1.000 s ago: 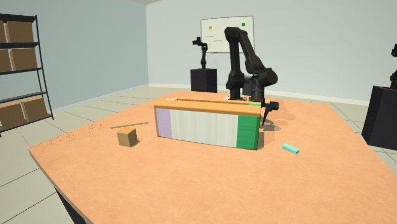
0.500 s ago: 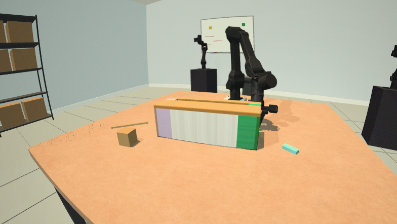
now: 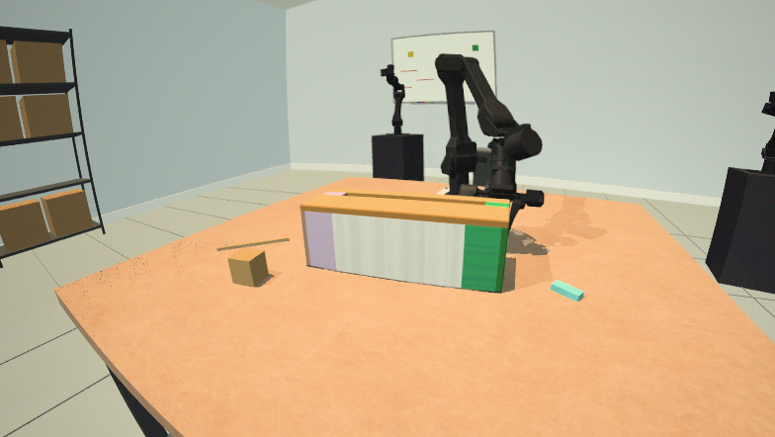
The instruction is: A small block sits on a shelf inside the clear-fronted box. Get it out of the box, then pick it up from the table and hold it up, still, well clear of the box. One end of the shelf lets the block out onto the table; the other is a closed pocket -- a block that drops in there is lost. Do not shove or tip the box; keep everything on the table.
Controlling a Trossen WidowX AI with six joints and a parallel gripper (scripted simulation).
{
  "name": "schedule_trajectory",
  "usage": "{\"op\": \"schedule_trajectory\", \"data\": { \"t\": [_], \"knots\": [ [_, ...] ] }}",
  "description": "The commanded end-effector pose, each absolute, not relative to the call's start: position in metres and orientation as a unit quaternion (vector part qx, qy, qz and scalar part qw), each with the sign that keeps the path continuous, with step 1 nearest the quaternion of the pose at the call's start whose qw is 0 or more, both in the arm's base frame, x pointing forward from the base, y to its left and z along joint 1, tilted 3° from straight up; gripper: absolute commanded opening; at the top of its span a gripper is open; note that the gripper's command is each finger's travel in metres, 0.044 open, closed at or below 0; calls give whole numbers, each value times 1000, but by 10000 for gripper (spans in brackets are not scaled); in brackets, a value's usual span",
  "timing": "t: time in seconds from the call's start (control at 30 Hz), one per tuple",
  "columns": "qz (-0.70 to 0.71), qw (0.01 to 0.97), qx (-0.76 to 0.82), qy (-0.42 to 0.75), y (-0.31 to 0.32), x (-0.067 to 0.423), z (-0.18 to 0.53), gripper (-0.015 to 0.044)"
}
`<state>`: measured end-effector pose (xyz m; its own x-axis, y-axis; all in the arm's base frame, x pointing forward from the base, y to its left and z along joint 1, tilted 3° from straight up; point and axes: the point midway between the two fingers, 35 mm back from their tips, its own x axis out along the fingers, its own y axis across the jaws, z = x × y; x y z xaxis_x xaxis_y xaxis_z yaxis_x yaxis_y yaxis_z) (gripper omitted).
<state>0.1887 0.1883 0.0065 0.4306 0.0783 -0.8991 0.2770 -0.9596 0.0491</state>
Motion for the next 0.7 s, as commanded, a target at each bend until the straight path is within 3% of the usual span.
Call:
{"op": "schedule_trajectory", "data": {
  "t": [0.0, 0.2, 0.67],
  "knots": [
    [-521, 89, 842, 106, 190, 188, 29, 0],
    [-521, 92, 841, 112, 189, 188, 40, 0],
    [-482, 175, 821, 253, 180, 194, 117, 0]
  ]
}}
